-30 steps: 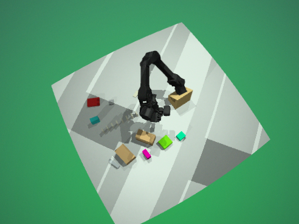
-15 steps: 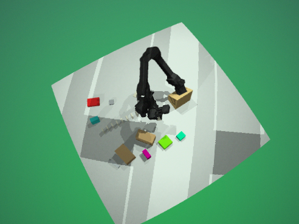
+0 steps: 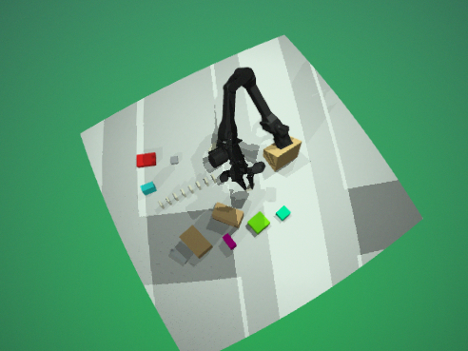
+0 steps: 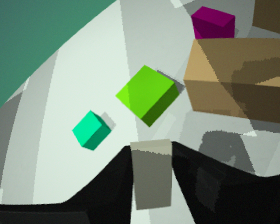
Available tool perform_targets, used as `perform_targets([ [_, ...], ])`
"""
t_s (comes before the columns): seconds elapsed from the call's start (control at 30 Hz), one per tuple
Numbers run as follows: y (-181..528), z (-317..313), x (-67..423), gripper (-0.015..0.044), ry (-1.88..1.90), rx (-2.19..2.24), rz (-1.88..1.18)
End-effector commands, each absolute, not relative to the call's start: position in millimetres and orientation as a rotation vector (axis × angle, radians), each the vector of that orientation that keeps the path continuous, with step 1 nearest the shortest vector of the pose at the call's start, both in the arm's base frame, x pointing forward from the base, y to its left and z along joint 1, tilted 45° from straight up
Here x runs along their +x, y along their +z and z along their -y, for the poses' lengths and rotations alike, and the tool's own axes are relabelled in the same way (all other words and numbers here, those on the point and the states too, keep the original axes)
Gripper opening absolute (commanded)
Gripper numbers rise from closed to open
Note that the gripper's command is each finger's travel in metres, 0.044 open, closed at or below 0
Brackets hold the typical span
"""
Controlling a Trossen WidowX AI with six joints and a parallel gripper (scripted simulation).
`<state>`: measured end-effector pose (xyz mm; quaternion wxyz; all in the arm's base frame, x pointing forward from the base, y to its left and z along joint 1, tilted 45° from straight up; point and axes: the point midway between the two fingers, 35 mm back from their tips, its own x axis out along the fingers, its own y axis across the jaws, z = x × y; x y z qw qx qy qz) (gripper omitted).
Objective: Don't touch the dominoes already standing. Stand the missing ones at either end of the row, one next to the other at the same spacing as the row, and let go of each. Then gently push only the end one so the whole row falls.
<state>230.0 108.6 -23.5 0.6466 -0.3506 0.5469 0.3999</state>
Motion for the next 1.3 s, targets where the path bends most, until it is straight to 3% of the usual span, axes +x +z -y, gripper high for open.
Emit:
perform_targets([
  [0.0,-23,-106,229,0.0107,0.957,-0.764,-1.147],
  [0.9,13,-93,223,0.0107,1.045,-0.811,-0.384],
  [1.27,14,-92,223,0.0107,1.043,-0.818,-0.364],
])
